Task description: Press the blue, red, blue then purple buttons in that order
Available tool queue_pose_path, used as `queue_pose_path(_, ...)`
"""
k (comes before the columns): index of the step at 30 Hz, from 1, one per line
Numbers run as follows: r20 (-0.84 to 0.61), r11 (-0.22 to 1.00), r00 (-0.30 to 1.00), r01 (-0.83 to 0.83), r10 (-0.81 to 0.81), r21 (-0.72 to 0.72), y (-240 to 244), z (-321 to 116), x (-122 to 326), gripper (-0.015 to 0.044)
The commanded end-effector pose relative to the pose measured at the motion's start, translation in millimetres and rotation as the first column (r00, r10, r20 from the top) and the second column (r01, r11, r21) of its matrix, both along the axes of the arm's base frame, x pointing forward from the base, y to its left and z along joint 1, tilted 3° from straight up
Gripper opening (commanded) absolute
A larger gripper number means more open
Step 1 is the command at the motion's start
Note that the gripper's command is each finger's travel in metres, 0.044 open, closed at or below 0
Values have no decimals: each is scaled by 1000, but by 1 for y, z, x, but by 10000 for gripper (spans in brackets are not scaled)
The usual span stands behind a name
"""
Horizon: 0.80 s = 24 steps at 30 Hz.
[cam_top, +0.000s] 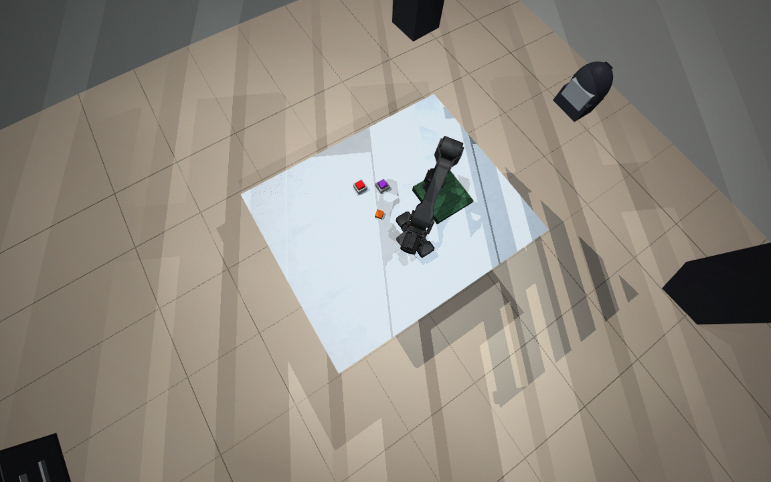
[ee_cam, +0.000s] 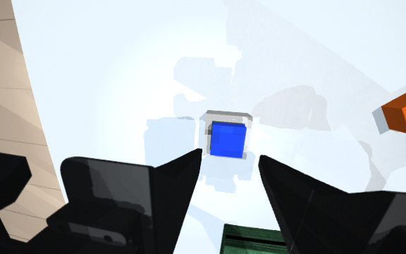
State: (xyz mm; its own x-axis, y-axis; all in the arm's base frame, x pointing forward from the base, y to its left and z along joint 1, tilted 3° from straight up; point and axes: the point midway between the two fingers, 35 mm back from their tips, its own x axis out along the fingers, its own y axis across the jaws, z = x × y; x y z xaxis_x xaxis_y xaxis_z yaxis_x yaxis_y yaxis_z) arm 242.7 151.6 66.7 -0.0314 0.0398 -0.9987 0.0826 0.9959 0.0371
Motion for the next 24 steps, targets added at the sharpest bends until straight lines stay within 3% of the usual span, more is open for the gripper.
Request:
queue_pose_path(1,11,1000,1000,1,-1,0,0,-1,1,32)
queue_pose_path(24,11,1000,1000,1,-1,0,1,-22,1,20)
